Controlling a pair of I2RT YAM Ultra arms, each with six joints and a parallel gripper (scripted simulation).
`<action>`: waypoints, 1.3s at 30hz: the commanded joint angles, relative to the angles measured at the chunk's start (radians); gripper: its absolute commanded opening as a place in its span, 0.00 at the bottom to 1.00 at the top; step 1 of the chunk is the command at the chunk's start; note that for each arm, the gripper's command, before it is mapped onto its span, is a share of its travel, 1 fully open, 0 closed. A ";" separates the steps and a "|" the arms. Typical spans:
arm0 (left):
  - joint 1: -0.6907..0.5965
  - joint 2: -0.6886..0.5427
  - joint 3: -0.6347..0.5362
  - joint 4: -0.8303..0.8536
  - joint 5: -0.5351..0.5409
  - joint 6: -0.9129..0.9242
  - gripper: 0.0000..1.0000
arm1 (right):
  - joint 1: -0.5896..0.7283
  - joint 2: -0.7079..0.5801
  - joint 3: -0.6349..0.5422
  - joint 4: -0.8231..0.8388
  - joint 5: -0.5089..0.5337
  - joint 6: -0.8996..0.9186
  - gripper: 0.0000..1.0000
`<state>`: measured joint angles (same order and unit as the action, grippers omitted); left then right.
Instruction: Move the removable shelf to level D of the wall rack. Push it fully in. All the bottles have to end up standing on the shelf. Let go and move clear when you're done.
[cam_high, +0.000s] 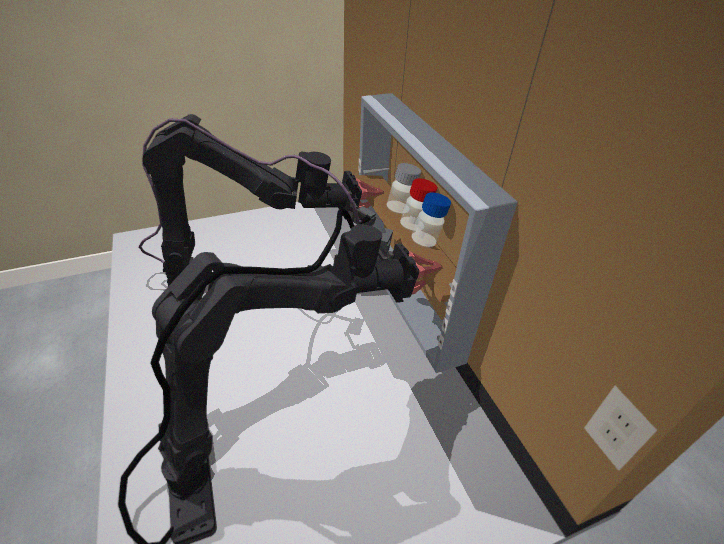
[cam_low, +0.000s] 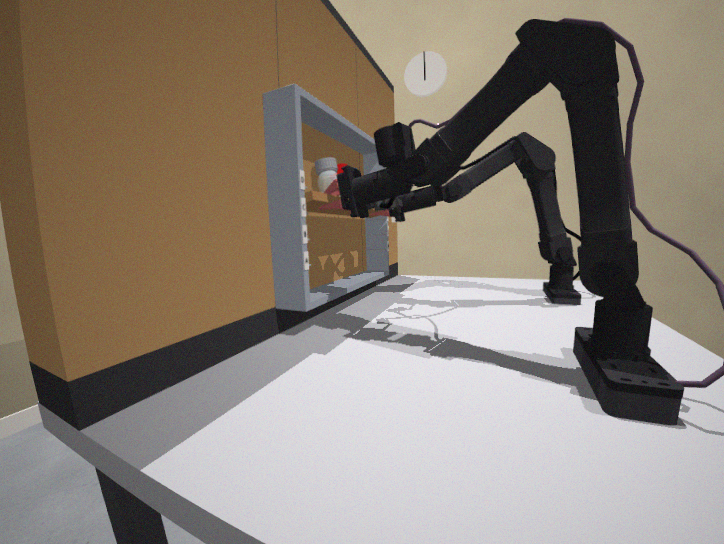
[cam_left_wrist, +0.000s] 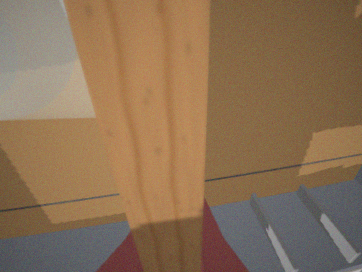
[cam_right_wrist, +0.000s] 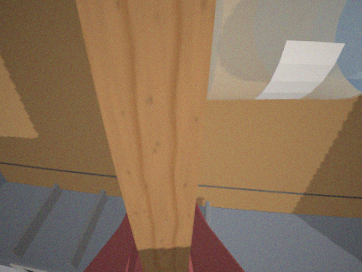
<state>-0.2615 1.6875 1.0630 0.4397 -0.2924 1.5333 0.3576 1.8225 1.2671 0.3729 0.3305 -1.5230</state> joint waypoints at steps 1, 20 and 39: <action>-0.008 -0.071 -0.003 0.110 -0.020 0.033 0.00 | 0.006 -0.080 0.002 0.094 0.025 -0.043 0.00; -0.029 -0.148 -0.086 0.115 -0.041 0.032 0.00 | 0.027 -0.158 -0.083 0.101 0.047 -0.042 0.00; -0.052 -0.224 -0.163 0.116 -0.064 0.031 0.00 | 0.050 -0.233 -0.160 0.103 0.069 -0.042 0.00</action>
<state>-0.3046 1.5249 0.8944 0.4412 -0.3336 1.5215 0.4026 1.6638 1.0939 0.3740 0.3744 -1.5177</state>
